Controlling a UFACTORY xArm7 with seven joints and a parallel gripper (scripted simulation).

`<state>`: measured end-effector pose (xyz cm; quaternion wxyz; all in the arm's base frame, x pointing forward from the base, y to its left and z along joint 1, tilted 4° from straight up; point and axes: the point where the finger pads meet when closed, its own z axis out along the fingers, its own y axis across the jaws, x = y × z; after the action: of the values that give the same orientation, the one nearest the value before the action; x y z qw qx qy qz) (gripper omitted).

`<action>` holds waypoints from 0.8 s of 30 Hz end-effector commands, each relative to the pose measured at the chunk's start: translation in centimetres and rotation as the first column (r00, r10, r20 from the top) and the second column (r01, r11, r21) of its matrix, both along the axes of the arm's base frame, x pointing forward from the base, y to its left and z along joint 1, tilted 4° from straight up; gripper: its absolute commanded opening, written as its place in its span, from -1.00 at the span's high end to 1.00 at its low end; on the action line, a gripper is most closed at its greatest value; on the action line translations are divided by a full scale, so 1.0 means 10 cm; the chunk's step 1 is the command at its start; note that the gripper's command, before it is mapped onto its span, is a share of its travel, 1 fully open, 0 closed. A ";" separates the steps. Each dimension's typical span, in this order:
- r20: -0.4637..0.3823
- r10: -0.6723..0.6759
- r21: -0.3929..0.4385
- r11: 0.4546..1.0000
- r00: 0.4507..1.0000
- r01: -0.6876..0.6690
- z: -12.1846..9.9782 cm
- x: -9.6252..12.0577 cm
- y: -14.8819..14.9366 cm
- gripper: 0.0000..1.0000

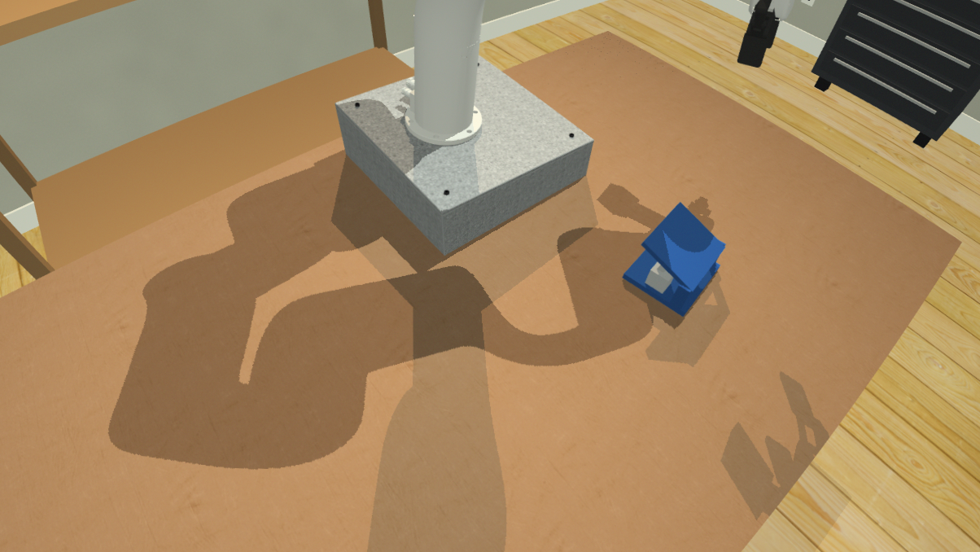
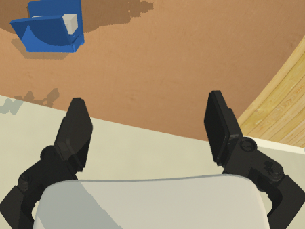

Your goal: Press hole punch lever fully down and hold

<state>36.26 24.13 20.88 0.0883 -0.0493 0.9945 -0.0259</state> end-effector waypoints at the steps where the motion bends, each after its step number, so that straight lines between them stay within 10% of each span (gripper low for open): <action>1: -0.018 -0.027 0.009 1.000 0.999 0.027 -0.15 0.16 -0.35 -1.00; 24: -0.067 -0.079 0.039 0.996 0.995 0.082 -0.58 0.34 -1.19 -1.00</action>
<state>39.26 13.22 15.55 0.0566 -0.0089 0.9983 -0.0120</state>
